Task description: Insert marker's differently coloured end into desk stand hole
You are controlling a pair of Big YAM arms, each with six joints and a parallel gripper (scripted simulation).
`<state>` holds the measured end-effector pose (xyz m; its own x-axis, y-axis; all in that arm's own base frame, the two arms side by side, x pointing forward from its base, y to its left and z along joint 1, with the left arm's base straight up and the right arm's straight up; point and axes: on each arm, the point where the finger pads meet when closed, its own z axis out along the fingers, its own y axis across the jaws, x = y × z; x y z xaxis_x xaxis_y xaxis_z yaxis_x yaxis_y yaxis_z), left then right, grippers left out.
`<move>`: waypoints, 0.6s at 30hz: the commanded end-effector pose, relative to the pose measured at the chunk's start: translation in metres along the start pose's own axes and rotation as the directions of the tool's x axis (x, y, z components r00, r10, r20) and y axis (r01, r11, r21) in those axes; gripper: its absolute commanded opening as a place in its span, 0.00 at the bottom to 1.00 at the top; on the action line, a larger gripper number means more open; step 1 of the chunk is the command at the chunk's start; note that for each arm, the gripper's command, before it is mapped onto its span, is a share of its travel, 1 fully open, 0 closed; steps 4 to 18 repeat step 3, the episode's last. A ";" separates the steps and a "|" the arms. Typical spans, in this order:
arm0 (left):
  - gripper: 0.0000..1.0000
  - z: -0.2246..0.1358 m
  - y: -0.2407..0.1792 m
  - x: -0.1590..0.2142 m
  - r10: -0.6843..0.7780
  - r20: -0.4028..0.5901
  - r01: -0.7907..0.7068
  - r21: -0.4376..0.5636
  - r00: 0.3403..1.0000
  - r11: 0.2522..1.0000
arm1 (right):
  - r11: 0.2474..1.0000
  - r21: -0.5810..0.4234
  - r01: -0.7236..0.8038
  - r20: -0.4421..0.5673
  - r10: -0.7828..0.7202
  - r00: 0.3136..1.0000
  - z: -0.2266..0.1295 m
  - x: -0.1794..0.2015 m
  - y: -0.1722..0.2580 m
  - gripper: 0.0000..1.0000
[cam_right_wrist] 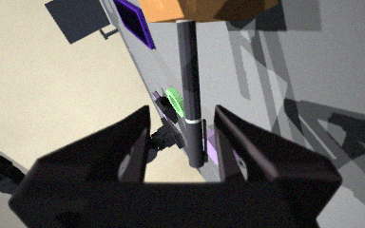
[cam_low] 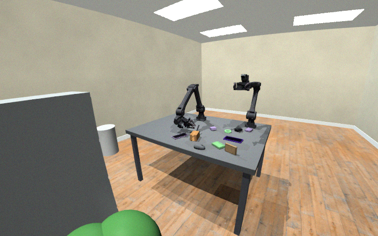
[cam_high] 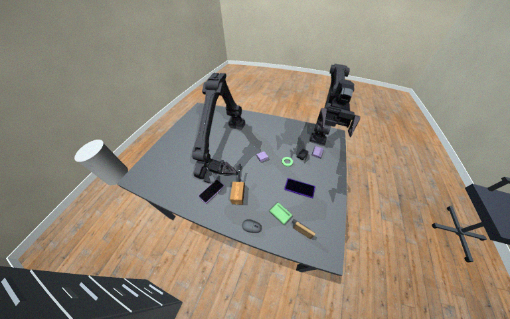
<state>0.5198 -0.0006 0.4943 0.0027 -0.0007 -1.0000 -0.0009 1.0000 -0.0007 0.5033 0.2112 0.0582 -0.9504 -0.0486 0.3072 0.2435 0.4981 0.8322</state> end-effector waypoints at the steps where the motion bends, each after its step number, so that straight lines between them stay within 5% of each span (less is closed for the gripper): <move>1: 1.00 0.001 -0.004 -0.005 -0.008 0.016 0.008 0.010 1.000 1.000 | 0.996 -0.005 0.089 0.038 -0.089 0.995 -0.012 -0.013 0.038 0.42; 18: 1.00 0.001 -0.004 -0.005 -0.008 0.016 0.008 0.010 1.000 1.000 | 0.996 -0.005 0.089 0.038 -0.089 0.995 -0.012 -0.013 0.038 0.42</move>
